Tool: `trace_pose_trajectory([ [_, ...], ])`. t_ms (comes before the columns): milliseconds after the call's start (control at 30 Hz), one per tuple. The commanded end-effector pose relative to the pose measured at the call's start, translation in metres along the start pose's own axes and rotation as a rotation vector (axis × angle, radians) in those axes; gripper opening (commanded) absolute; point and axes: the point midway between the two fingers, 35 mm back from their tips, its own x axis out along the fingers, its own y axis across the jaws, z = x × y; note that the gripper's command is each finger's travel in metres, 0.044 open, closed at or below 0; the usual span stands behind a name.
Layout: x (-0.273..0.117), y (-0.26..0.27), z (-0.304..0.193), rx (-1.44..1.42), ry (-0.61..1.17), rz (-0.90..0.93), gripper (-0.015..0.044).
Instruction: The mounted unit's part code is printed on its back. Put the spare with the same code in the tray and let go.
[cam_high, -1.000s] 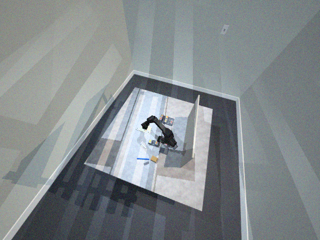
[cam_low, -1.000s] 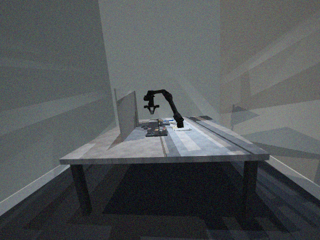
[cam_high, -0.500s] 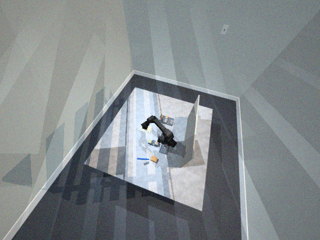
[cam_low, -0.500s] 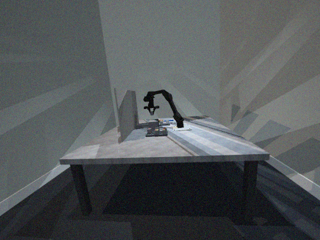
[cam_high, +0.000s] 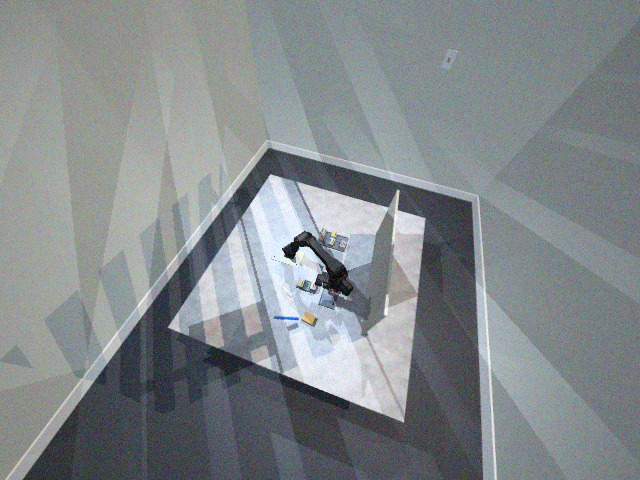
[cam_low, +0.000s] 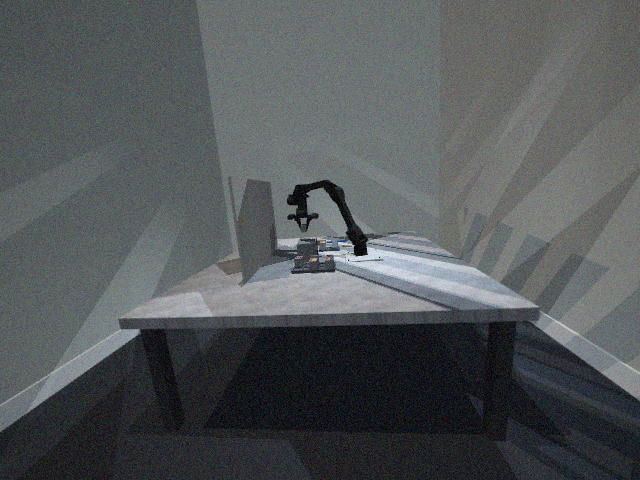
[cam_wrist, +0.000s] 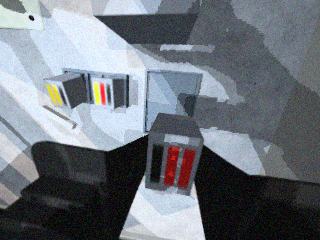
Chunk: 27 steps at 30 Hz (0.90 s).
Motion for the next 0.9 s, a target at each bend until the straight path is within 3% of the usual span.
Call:
trace_pose_trajectory([
  [0,0.003,-0.001,0.0,-0.003,-0.001,-0.002,0.0],
  [867,0.021,-0.002,-0.001,-0.003,-0.003,0.003,0.0],
])
